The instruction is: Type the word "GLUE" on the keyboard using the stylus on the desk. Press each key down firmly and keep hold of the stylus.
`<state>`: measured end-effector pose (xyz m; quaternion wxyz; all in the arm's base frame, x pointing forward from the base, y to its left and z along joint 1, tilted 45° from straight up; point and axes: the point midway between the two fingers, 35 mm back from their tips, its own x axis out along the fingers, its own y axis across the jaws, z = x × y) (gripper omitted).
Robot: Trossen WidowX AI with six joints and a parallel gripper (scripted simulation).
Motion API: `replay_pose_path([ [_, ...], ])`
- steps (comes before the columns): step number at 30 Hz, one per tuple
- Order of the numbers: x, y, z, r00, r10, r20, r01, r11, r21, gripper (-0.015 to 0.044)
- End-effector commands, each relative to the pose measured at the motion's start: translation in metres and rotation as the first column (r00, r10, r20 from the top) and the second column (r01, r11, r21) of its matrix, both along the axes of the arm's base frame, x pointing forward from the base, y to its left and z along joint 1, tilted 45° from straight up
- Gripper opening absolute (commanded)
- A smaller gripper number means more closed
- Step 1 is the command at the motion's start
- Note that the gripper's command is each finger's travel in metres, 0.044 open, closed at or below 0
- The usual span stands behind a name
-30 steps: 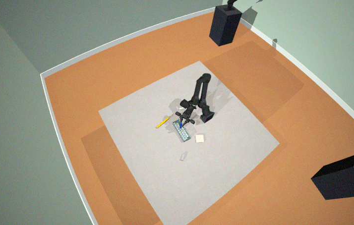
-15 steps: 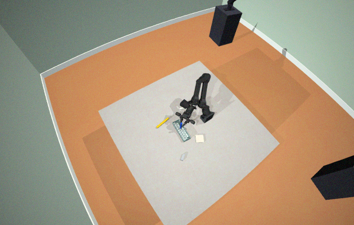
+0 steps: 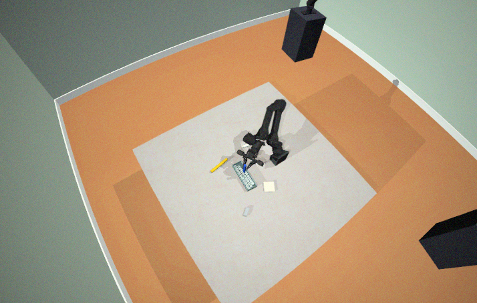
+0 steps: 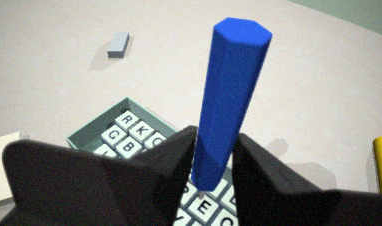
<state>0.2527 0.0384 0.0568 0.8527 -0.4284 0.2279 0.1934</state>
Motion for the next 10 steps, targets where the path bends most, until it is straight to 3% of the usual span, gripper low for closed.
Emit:
replay_pose_path([
  [1,-0.0002,0.0073,0.011,1.0,0.0,0.013,0.0,1.0,0.004,0.0081],
  [10,-0.0033,0.0115,0.0126,1.0,0.003,0.005,-0.003,1.0,0.001,0.0084],
])
